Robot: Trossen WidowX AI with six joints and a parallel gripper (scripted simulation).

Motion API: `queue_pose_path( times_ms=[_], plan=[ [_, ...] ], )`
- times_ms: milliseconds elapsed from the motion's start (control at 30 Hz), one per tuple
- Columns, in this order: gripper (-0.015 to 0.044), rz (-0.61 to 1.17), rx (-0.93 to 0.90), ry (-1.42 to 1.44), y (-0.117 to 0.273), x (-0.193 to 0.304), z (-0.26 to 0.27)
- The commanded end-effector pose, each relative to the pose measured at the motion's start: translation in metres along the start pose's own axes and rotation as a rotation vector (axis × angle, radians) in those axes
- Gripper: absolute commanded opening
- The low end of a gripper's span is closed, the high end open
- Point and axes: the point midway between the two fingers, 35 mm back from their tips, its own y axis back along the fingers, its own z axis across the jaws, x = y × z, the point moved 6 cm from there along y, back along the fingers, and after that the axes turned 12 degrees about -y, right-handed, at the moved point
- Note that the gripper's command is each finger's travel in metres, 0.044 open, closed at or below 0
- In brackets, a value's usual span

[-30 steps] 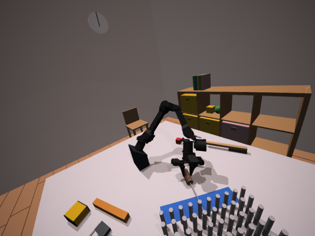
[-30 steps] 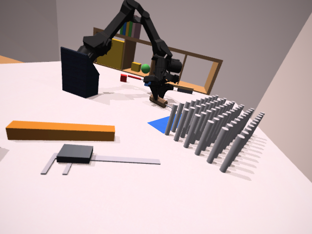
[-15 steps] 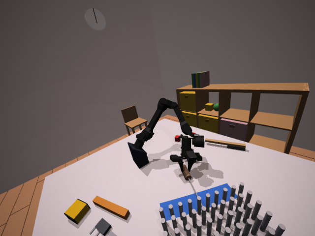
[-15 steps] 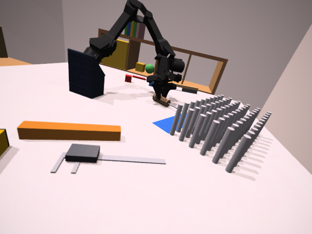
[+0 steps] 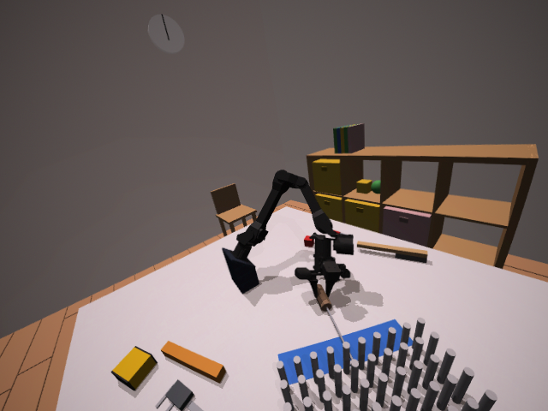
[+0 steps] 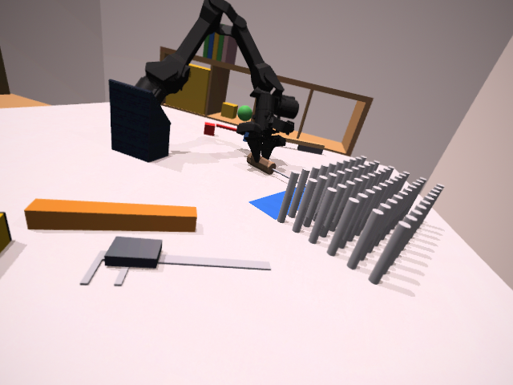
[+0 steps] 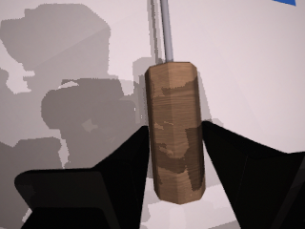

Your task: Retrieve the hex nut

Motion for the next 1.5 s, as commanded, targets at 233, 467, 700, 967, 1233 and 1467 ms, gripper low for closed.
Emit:
queue_pose_path(
  times_ms=[233,467,700,967,1233,1467],
  plan=[
    [0.0,-0.004,0.006,-0.003,0.003,0.008,-0.004],
    [0.0,-0.004,0.006,-0.003,0.006,0.008,-0.004],
    [0.0,-0.005,0.005,-0.001,0.011,0.004,-0.004],
    [0.0,-0.006,0.003,0.001,0.017,-0.001,-0.003],
    [0.0,-0.006,0.004,0.001,0.029,0.011,-0.008],
    [0.0,-0.003,0.007,-0.005,0.042,0.031,-0.019]
  ],
)
